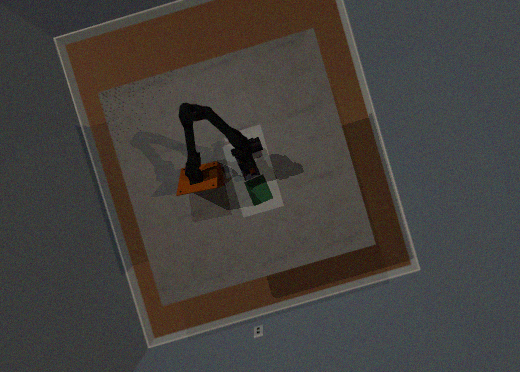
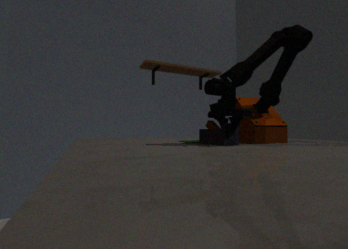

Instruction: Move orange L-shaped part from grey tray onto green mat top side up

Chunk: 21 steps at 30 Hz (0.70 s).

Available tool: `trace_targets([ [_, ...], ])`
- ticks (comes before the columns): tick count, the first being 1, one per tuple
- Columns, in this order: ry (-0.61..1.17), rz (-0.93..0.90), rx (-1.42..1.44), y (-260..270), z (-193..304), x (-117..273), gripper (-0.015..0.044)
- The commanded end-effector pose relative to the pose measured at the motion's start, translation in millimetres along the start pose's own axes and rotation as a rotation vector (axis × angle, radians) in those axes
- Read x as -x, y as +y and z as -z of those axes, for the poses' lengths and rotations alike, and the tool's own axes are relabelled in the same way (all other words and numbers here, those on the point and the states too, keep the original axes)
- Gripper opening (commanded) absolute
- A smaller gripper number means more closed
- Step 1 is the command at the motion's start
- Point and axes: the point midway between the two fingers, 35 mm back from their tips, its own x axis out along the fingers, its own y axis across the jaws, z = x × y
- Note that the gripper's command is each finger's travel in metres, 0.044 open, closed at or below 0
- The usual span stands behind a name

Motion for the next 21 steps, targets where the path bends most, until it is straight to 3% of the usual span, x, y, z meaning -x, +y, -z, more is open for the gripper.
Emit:
trace_targets([
  [1, 0.019, -0.003, -0.02, -2.6, 7.1, -7.7, 0.018],
  [21, 0.006, -0.002, -0.007, -0.6, 2.6, -4.9, 0.018],
])
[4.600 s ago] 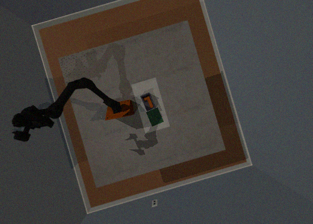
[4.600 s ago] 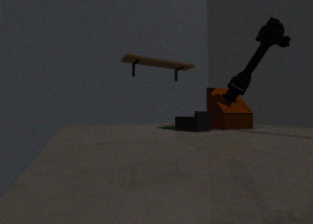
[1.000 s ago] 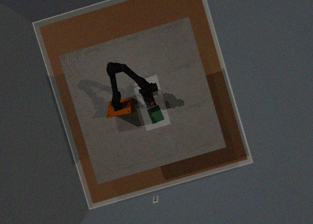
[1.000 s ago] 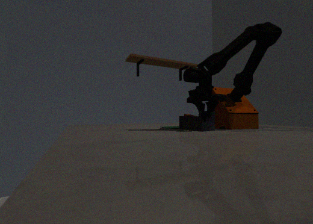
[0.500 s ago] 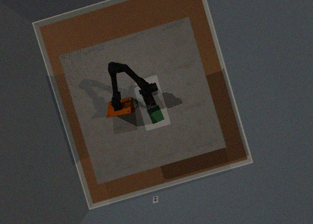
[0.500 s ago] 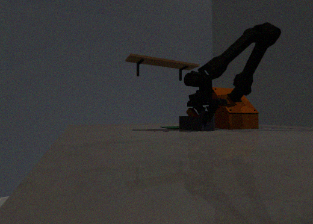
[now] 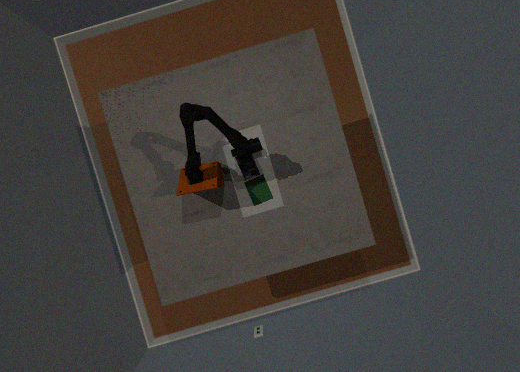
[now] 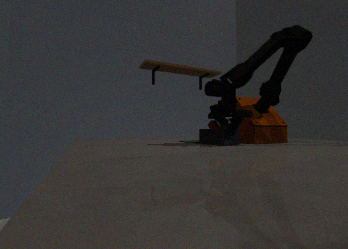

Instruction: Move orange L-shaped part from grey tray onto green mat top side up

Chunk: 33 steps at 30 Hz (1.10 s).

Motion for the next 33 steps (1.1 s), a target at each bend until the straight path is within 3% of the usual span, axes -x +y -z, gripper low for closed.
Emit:
trace_targets([
  [1, 0.0, 0.0, 0.0, 0, 0, 0, 0.018],
  [15, 0.013, 0.003, -0.013, 8, 3, 18, 0.018],
  [23, 0.014, 0.005, -0.013, -3, 2, 105, 0.018],
  [33, 0.01, -0.002, -0.028, -4, 3, 104, 0.018],
])
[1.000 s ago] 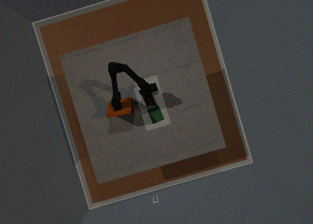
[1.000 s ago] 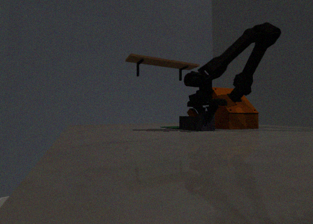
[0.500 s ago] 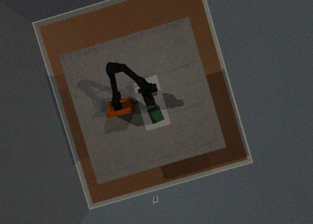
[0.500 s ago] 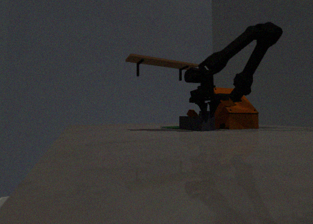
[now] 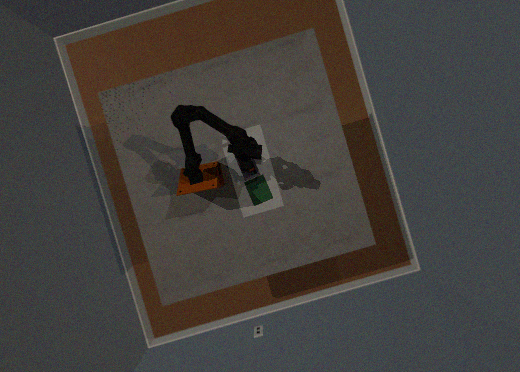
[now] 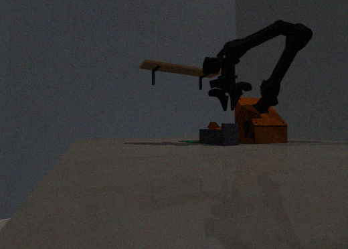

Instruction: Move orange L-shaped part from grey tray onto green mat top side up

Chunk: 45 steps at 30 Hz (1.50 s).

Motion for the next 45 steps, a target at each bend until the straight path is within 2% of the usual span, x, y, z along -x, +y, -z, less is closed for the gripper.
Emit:
trace_targets([
  [1, 0.0, 0.0, -0.004, 0, 0, 0, 0.018],
  [22, 0.0, 0.0, -0.004, 0, 0, 0, 0.018],
  [24, 0.0, 0.0, -0.057, -3, -1, 0, 0.0233],
  [26, 0.0, 0.002, -0.176, -8, -2, 1, 0.028],
  [39, -0.005, 0.009, -1.492, -71, -12, 4, 0.028],
  [45, -0.005, 0.009, -1.559, -74, -12, 4, 0.028],
])
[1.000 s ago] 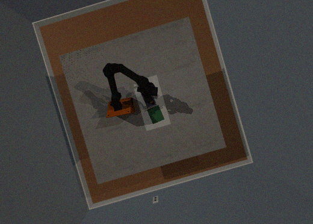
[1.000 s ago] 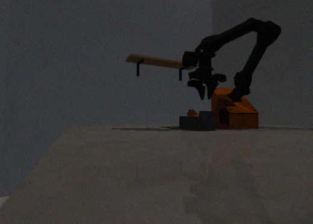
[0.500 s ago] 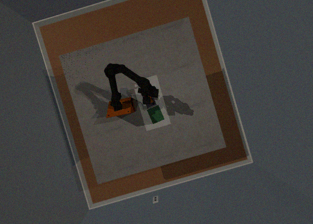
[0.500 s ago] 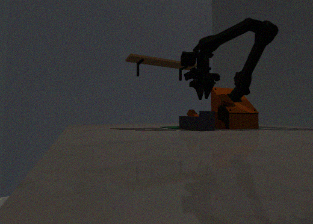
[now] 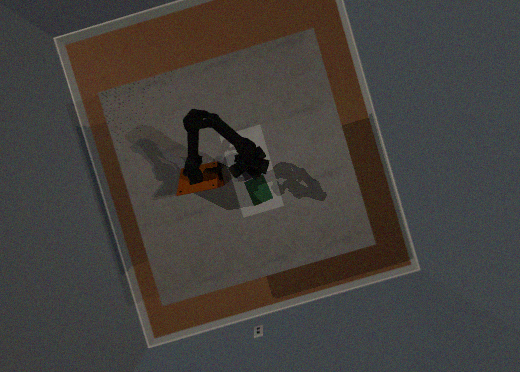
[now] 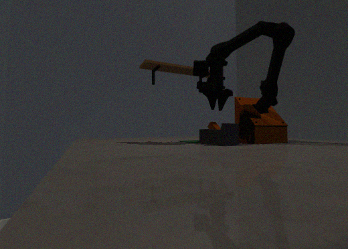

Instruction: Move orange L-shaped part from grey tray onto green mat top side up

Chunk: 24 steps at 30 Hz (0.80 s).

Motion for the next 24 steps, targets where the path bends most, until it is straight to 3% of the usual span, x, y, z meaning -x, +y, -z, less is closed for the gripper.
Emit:
trace_targets([
  [1, -0.003, 0.014, -0.219, -2, -16, -2, 0.028],
  [24, -0.003, 0.014, -0.219, -2, -16, -41, 0.028],
])
